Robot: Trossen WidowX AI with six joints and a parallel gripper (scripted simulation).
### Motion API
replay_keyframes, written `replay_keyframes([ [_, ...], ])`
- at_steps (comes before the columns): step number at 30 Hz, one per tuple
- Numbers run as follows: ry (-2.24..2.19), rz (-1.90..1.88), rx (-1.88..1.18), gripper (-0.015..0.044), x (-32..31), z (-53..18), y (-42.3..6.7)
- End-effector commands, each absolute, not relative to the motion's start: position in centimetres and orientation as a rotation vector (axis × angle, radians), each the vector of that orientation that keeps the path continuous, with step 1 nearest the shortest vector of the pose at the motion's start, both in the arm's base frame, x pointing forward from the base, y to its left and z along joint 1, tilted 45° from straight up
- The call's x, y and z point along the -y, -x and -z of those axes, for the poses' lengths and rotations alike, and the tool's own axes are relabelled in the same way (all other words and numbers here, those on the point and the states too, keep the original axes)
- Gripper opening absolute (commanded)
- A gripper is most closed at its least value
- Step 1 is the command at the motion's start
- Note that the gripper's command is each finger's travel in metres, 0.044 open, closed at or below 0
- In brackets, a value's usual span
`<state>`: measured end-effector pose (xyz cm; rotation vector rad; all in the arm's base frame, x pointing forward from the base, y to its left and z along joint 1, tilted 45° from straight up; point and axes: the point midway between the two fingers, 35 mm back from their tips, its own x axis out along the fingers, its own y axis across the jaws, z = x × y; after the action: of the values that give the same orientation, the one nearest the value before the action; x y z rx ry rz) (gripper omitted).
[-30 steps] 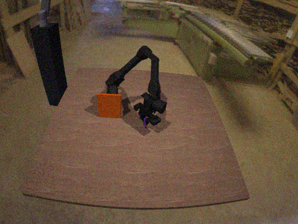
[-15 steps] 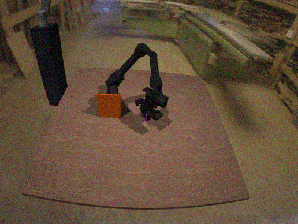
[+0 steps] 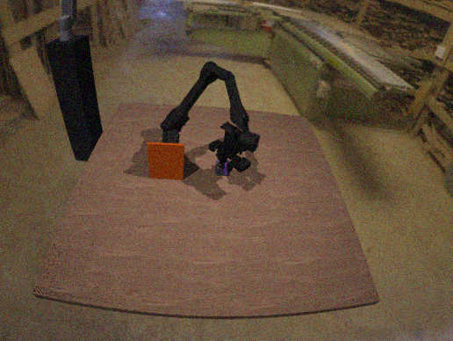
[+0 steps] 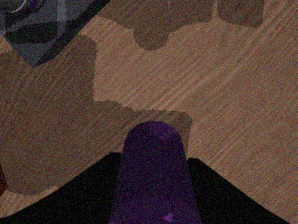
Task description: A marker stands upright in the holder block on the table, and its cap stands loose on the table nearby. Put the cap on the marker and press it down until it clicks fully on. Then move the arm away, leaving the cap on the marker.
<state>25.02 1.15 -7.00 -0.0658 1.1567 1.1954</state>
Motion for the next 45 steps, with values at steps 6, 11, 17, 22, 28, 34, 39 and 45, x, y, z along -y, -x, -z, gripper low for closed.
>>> replay_keyframes([
  [6,0.056,-1.197,-1.16,0.0,-2.4,4.4,-25.0],
  [11,0.055,-1.198,-1.16,0.0,-3.1,3.0,-25.0],
  [17,0.054,-1.199,-1.159,0.0,-3.9,1.4,-24.9],
  [22,0.052,-1.201,-1.158,0.0,-4.6,0.1,-24.7],
  [28,0.05,-1.203,-1.156,0.0,-5.4,-1.5,-24.3],
  [34,0.048,-1.206,-1.155,0.0,-6.1,-2.9,-23.9],
  [39,0.048,-1.206,-1.155,0.0,-6.4,-2.7,-23.8],
  [45,0.048,-1.206,-1.155,0.0,-6.7,-2.4,-23.8],
])
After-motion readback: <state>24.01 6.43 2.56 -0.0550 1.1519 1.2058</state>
